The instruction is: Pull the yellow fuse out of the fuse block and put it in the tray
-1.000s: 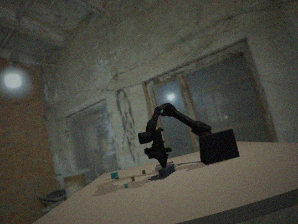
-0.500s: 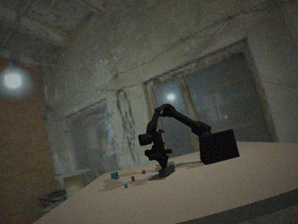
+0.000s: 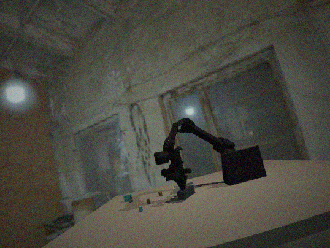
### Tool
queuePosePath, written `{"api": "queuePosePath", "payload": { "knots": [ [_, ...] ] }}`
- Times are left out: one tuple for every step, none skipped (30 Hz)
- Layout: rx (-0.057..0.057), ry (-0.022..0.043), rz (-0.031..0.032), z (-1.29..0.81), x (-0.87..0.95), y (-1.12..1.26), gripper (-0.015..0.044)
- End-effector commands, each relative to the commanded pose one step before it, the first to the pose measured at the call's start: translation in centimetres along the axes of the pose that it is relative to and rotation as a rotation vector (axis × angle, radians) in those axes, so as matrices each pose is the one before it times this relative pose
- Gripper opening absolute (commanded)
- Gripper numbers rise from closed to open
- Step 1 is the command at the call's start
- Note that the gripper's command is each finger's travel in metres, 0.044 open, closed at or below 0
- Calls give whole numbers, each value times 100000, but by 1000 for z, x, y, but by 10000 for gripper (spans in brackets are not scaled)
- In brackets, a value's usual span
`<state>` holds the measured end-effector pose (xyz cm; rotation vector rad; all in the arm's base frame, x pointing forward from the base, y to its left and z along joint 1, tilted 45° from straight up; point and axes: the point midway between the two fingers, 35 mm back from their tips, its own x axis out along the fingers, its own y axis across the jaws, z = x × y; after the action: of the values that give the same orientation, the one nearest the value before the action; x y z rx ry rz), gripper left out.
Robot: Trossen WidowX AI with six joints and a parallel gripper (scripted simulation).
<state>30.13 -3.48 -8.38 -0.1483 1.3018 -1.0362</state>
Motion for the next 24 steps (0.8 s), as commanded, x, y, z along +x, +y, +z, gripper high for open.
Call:
{"api": "queuePosePath", "payload": {
  "knots": [
    [48, -15, 44, 19, -147, 16, 0],
    [-6, -2, 4, 1, -48, 3, 0],
    [-6, -2, 4, 1, -48, 3, 0],
    [-6, -2, 4, 1, -48, 3, 0],
    [-6, -2, 4, 1, -48, 3, 0],
    [-6, -2, 4, 1, -49, 3, 0],
    [-6, -2, 3, 1, -49, 3, 0],
    [-6, -2, 3, 1, -49, 3, 0],
    [-6, -2, 3, 1, -49, 3, 0],
    [-6, -2, 3, 1, -49, 3, 0],
    [-6, -2, 3, 1, -49, 3, 0],
    [-6, -2, 3, 1, -49, 3, 0],
    [-6, -2, 3, 1, -49, 2, 0],
    [-6, -2, 3, 1, -49, 2, 0],
    [-6, -2, 3, 1, -49, 2, 0],
    [-6, -3, 3, 1, -49, 2, 0],
    [-6, -3, 3, 1, -49, 2, 0],
    [-6, -3, 2, 1, -49, 2, 0],
    [-6, -3, 2, 1, -49, 2, 0],
    [-6, -3, 2, 1, -49, 2, 0],
    [-6, -3, 2, 1, -49, 2, 0],
    [-6, -3, 2, 0, -49, 2, 0],
    [-6, -3, 2, 0, -49, 2, 0],
    [-6, -3, 2, 0, -49, 2, 0]
  ]
}}
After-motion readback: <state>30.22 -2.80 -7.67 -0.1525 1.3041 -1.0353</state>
